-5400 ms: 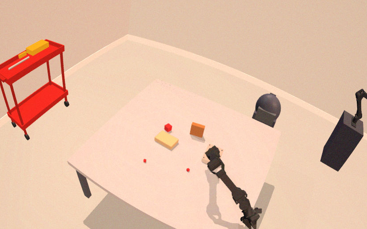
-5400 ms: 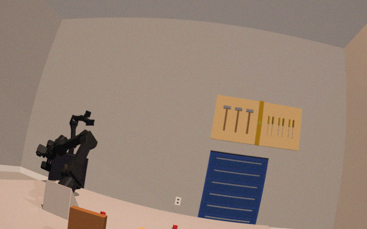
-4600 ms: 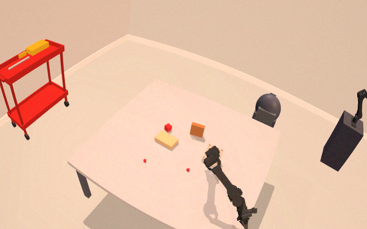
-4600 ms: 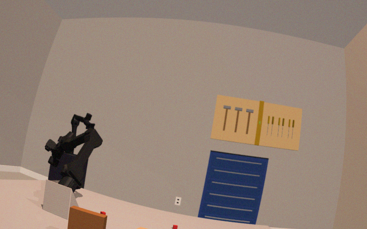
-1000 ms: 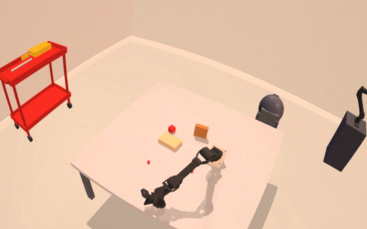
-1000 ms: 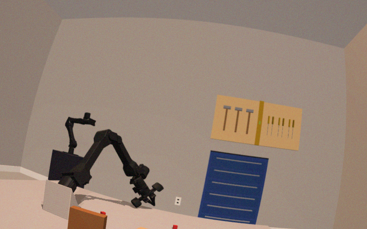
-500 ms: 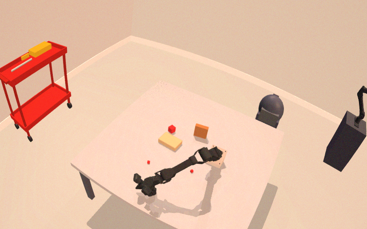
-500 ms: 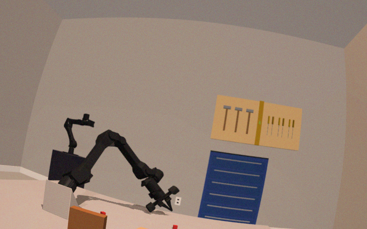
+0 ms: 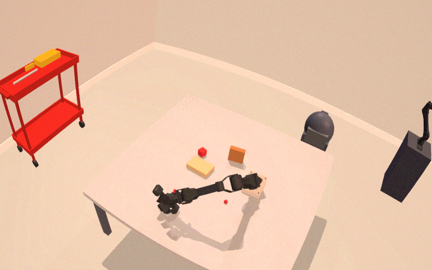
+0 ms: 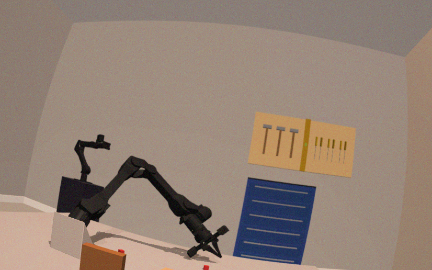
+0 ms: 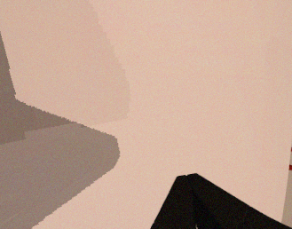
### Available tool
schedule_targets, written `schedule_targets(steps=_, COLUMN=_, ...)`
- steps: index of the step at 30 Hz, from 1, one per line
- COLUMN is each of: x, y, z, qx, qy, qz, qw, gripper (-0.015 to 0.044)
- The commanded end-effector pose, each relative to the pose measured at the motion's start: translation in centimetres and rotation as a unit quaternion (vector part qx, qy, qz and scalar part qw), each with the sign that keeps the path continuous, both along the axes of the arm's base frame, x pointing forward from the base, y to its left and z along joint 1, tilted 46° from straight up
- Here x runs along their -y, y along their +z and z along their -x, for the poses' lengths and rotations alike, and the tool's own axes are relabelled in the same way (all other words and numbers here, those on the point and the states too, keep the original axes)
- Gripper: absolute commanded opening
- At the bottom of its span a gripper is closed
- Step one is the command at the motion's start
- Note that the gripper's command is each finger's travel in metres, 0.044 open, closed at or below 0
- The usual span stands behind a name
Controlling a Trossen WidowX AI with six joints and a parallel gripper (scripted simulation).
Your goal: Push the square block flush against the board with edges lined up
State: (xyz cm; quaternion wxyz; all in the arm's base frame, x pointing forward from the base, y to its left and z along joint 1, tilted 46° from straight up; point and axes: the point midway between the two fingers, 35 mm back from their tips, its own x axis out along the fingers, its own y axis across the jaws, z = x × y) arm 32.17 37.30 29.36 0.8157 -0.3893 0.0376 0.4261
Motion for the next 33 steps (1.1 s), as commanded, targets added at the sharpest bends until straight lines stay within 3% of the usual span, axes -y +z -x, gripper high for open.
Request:
schedule_targets(steps=1, x=1.7, y=-2.9, z=-2.4, qx=-0.035, qy=-0.029, qz=0.022, qw=0.999, gripper=0.0000)
schedule_targets(steps=16, x=10.0, y=-11.1, z=-9.6, qx=-0.173, qy=-0.152, qz=0.042, qw=0.972, gripper=0.0000)
schedule_targets(steps=33, x=20.4, y=-19.0, z=-13.2, qx=-0.329, qy=-0.288, qz=0.030, qw=0.899, gripper=0.0000)
